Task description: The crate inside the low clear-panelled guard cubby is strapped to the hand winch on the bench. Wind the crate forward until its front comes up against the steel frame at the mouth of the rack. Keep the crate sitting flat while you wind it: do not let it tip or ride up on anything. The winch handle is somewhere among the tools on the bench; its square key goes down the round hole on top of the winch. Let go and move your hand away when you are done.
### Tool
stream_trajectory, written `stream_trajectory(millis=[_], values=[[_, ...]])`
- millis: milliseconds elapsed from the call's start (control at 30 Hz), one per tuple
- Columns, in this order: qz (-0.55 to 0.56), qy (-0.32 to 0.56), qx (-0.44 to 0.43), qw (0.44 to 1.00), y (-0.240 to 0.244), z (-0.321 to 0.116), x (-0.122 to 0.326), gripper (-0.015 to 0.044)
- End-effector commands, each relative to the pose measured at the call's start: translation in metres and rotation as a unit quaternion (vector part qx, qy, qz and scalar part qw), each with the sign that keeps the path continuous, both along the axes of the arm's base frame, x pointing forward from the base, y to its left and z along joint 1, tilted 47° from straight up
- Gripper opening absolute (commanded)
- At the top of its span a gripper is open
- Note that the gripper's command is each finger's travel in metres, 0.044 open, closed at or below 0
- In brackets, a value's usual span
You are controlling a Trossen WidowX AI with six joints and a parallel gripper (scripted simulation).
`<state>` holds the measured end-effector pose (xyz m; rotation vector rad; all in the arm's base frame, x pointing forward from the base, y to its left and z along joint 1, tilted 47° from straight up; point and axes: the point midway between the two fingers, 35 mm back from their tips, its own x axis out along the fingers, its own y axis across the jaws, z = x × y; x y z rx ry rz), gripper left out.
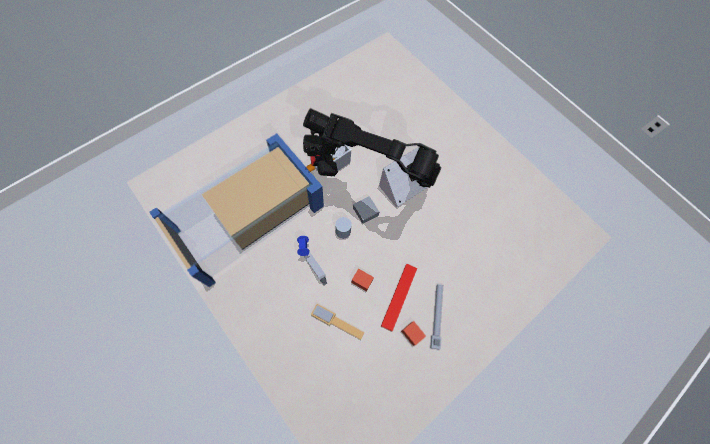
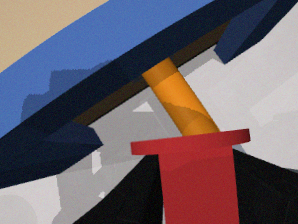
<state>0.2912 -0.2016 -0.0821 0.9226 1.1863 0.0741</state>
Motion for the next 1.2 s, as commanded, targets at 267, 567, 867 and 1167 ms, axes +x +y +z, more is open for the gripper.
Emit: stream_trajectory(millis=[267,567,867,1167], values=[[-0.003,0.01,0.014,1.0,0.016,0.012,-0.014,0.0],[-0.002,0.002,0.004,1.0,0.013,0.012,-0.011,0.0053],[-0.002,0.002,0.004,1.0,0.013,0.012,-0.011,0.0289],[-0.002,0.002,0.004,1.0,0.008,0.016,-0.011,0.044]])
